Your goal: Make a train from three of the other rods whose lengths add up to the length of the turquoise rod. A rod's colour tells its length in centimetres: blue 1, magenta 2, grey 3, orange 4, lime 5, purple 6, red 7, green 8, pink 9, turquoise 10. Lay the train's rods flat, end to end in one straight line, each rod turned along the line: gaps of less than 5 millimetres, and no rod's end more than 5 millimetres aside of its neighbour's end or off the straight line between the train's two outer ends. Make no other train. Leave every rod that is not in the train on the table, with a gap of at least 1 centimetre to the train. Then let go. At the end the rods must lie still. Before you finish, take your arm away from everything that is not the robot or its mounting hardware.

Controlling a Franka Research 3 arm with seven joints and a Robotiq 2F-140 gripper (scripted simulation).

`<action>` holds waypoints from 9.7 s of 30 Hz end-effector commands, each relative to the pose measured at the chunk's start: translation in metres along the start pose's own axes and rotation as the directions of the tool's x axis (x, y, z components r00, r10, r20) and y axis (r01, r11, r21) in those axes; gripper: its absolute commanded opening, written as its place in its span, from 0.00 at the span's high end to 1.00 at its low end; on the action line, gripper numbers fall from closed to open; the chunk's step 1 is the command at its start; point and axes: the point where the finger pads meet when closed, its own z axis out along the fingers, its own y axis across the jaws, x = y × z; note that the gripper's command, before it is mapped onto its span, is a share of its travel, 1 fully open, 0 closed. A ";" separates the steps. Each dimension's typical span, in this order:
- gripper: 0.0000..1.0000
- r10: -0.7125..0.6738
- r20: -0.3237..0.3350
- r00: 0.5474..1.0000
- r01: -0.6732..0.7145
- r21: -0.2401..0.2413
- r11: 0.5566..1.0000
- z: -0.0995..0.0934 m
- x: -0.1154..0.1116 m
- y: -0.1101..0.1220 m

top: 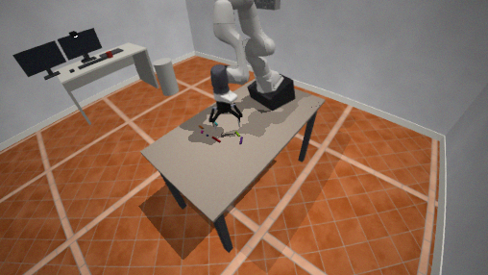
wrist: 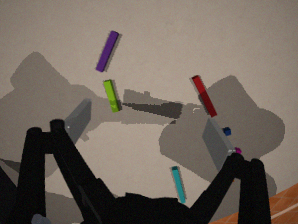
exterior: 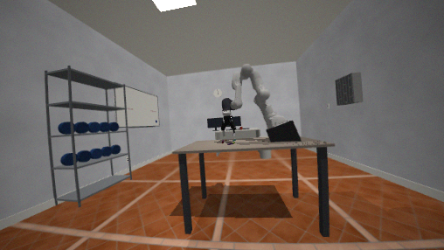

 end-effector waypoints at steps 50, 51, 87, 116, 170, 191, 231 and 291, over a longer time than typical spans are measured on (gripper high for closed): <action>0.00 0.858 -0.014 0.514 -0.858 -0.015 0.514 -0.001 -0.020 0.023; 0.00 0.867 -0.014 0.498 -0.867 -0.015 0.498 -0.001 -0.021 0.023; 0.00 0.992 -0.019 -0.122 -0.992 -0.002 -0.122 -0.002 -0.037 0.038; 0.00 0.799 -0.018 -0.600 -0.800 0.009 -0.600 -0.002 -0.050 0.050; 0.00 -0.064 -0.001 -0.998 0.064 0.027 -0.998 -0.003 -0.079 0.070; 0.00 -0.439 0.011 -0.898 0.440 0.029 -0.898 -0.004 -0.091 0.078; 0.00 -0.753 0.024 -0.658 0.753 0.026 -0.657 -0.004 -0.104 0.085; 0.00 -0.753 0.024 -0.658 0.753 0.026 -0.657 -0.004 -0.104 0.085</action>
